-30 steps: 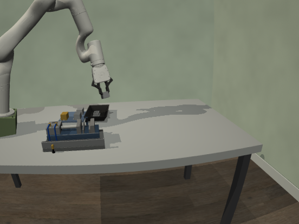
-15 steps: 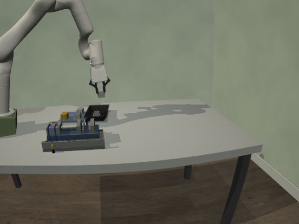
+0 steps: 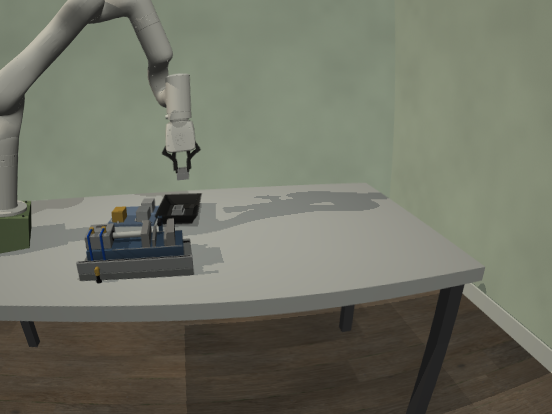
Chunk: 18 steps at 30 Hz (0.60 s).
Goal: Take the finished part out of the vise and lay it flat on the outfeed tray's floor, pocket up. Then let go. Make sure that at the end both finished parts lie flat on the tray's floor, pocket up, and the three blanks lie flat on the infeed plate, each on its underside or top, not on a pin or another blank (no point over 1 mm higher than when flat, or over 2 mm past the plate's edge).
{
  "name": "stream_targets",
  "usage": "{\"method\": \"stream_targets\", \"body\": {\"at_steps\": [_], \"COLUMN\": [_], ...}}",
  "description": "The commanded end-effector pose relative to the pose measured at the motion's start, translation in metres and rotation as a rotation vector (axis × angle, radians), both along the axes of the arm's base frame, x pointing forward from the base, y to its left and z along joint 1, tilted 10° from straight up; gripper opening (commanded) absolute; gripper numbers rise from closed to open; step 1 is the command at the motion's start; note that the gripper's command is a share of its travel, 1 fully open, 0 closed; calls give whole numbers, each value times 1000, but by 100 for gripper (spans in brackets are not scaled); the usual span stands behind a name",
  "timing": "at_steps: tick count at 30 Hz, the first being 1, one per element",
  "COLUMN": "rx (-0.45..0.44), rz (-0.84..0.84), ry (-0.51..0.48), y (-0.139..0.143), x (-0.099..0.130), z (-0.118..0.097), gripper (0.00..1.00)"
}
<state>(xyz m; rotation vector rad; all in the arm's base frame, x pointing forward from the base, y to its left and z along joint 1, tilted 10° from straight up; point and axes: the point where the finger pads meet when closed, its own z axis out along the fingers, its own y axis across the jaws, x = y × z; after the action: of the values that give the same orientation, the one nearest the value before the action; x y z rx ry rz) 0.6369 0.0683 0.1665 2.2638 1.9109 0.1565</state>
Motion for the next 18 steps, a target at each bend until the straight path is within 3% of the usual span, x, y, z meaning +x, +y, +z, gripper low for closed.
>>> {"method": "stream_targets", "body": {"at_steps": [1, 18], "rx": [47, 96], "rz": [-25, -61], "ry": [11, 18], "y": [13, 30], "x": [-1, -4], "z": [1, 1], "gripper": [0, 0]}}
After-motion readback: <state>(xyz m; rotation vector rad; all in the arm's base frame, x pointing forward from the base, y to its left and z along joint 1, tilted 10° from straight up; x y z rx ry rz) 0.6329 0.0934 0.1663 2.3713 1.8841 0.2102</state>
